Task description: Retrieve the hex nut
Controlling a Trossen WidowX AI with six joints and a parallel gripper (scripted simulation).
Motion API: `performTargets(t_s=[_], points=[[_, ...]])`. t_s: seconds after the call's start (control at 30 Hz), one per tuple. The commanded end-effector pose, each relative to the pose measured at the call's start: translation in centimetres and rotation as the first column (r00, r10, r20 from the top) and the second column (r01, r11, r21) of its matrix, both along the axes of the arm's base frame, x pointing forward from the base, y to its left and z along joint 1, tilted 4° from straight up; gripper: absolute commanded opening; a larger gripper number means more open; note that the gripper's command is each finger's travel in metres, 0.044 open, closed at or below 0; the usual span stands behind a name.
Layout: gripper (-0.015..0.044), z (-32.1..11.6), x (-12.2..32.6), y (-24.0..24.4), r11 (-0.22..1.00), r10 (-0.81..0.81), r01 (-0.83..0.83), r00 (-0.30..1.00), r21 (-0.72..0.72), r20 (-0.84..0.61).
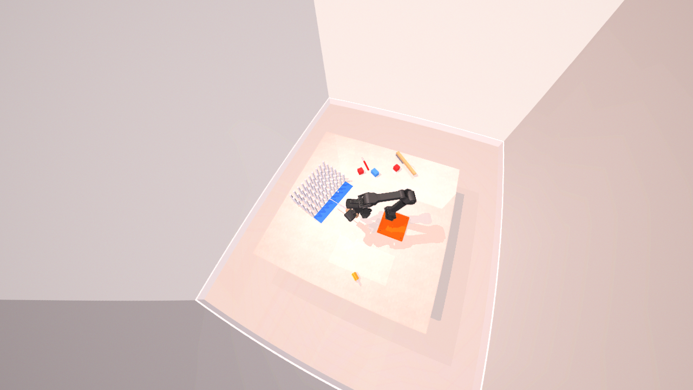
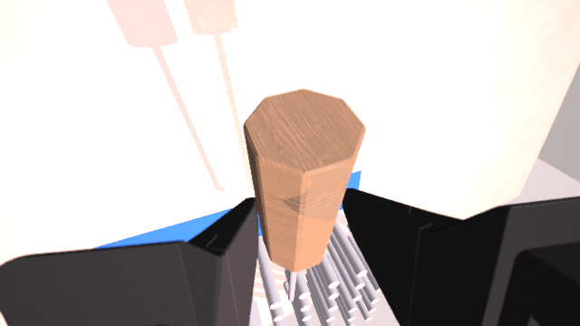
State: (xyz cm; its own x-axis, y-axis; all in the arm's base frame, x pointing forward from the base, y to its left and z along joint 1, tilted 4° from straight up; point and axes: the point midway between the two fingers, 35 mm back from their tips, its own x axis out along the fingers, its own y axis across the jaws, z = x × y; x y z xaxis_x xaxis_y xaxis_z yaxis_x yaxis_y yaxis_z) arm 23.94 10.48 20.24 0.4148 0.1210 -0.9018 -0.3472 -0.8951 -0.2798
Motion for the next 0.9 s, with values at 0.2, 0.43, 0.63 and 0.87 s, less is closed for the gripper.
performTargets(t_s=[0.2, 0.43, 0.63, 0.87], points=[[0.0, 0.7, -0.1, 3.6, 1.0, -0.007, 0.007, 1.0, -0.019, -0.009], [0.0, 1.2, -0.7, 6.6, 1.0, -0.002, 0.002, 1.0, -0.026, -0.007], [0.0, 1.6, -1.4, 9.2, 0.999, 0.004, -0.004, 1.0, -0.036, -0.001], [0.0, 1.9, -2.7, 12.2, 0.999, 0.013, -0.012, 1.0, -0.046, 0.014]])
